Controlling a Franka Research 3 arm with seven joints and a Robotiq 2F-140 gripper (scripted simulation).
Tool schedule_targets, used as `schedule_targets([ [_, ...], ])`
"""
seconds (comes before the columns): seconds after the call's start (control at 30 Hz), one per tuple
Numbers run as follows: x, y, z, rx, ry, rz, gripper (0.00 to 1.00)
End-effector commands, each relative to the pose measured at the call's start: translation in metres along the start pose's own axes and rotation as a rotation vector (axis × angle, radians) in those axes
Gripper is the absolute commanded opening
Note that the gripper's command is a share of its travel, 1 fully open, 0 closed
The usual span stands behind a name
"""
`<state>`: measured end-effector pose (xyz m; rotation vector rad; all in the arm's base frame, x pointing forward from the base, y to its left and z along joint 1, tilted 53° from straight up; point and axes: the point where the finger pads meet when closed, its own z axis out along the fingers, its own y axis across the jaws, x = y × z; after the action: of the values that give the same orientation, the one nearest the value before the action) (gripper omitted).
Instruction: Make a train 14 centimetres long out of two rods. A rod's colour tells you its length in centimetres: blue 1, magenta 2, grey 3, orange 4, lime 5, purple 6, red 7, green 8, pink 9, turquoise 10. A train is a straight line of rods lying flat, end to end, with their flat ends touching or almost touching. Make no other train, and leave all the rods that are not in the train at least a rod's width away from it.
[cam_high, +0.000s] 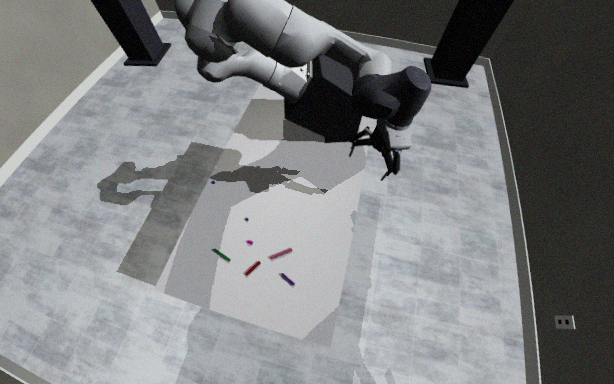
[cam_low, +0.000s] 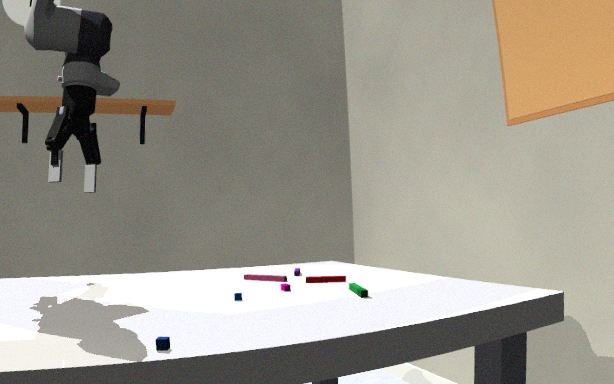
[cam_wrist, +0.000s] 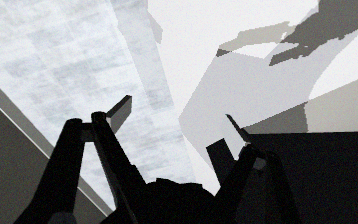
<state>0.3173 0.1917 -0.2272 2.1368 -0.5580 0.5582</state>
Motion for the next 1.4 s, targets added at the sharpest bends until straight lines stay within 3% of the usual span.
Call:
schedule_targets([
  [0.0, 0.0, 0.0, 0.0, 0.0, 0.0, 0.0, 1.0],
  [0.6, 0.0, 0.0, 0.0, 0.0, -0.001, 0.0, 1.0],
  [0.77, 0.011, -0.002, -0.007, -0.003, -0.025, 0.005, 1.0],
  [1.03, 0.078, -0.004, -0.042, -0.012, -0.168, 0.036, 1.0],
  [1.1, 0.078, -0.004, -0.042, -0.012, -0.168, 0.036, 1.0],
  [1.17, 0.114, -0.001, -0.057, -0.008, -0.237, 0.05, 1.0],
  [1.2, 0.114, -0.001, -0.057, -0.008, -0.237, 0.05, 1.0],
  [1.23, 0.131, 0.001, -0.063, -0.004, -0.271, 0.057, 1.0],
  [1.3, 0.135, 0.001, -0.064, -0.003, -0.277, 0.058, 1.0],
  [1.33, 0.158, 0.006, -0.072, 0.004, -0.32, 0.067, 1.0],
  [1.37, 0.158, 0.006, -0.072, 0.004, -0.32, 0.067, 1.0],
])
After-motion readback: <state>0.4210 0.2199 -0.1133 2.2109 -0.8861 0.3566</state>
